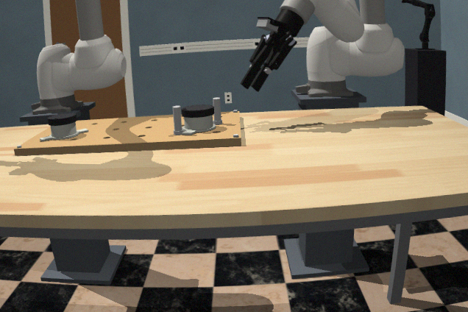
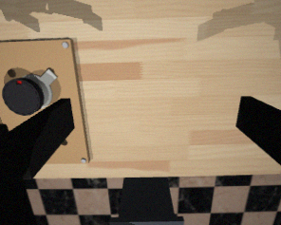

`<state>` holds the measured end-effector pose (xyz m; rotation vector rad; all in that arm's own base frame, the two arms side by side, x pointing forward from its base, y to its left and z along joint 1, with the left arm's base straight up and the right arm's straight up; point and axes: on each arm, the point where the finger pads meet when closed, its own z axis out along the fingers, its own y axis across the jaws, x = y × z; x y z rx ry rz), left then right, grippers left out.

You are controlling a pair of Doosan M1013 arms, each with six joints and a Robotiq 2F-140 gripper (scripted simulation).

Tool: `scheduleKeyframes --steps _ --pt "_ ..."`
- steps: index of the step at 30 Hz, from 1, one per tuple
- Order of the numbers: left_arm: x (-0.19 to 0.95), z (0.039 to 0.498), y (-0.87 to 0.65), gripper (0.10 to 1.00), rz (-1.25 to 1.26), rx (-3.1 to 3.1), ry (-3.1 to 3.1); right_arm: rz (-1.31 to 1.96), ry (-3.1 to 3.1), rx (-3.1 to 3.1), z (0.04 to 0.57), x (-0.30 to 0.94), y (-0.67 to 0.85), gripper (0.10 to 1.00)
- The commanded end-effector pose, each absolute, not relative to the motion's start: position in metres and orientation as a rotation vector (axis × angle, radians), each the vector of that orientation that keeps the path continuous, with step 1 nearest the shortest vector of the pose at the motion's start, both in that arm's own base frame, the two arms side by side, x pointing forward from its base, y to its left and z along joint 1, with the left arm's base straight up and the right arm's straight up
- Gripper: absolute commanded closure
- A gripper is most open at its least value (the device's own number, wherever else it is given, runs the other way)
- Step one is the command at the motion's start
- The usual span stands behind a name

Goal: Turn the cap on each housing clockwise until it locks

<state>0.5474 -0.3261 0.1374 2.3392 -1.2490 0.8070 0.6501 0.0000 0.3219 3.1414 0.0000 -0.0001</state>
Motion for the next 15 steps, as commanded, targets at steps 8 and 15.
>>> scheduleKeyframes --steps 8,15 --pt "0.542 0.127 -0.347 0.759 0.852 2.262 -1.309 0.002 0.000 3.142 0.323 0.650 0.000 0.098" --pt "0.538 0.122 -0.356 0.759 0.867 2.229 -1.334 0.002 0.000 3.142 0.323 0.650 0.000 0.098"
